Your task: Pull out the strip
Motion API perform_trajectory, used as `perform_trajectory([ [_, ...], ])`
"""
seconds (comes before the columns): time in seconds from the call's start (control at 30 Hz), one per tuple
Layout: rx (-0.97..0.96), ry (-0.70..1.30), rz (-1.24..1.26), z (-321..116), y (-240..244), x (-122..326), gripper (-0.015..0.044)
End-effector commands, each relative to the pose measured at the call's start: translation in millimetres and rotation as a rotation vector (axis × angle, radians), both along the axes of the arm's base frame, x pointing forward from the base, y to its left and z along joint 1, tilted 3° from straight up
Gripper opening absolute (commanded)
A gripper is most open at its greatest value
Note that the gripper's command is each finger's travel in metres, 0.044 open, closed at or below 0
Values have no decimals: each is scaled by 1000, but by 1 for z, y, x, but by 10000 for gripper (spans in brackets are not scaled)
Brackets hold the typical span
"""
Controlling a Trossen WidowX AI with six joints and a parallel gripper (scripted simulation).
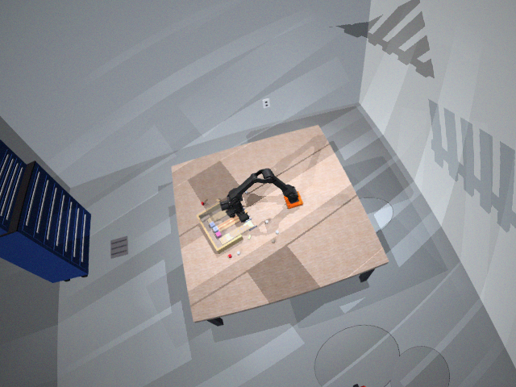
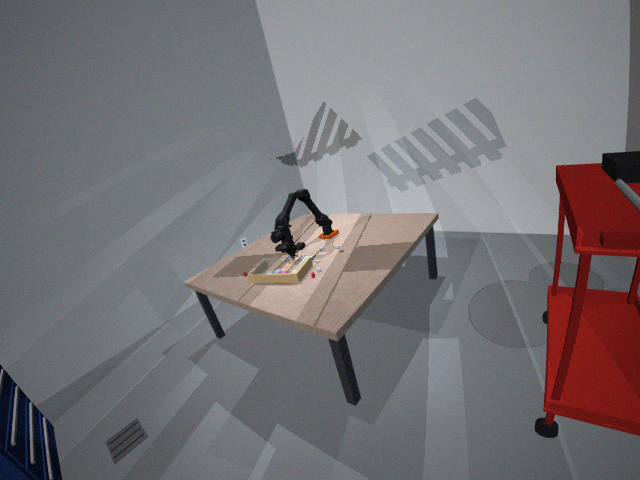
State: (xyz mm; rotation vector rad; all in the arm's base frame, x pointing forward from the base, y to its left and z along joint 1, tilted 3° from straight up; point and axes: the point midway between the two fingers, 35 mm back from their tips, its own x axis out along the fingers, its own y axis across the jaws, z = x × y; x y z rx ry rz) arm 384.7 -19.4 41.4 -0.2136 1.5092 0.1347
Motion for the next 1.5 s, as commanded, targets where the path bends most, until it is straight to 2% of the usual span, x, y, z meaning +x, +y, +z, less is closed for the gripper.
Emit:
perform_trajectory([
  [0.0, 6, -3, 1, -2, 1, 1, 0],
  [0.3, 6, -3, 1, -2, 0, -1, 0],
  [1.47, 5, 1, 1, -7, -14, -53, 0],
])
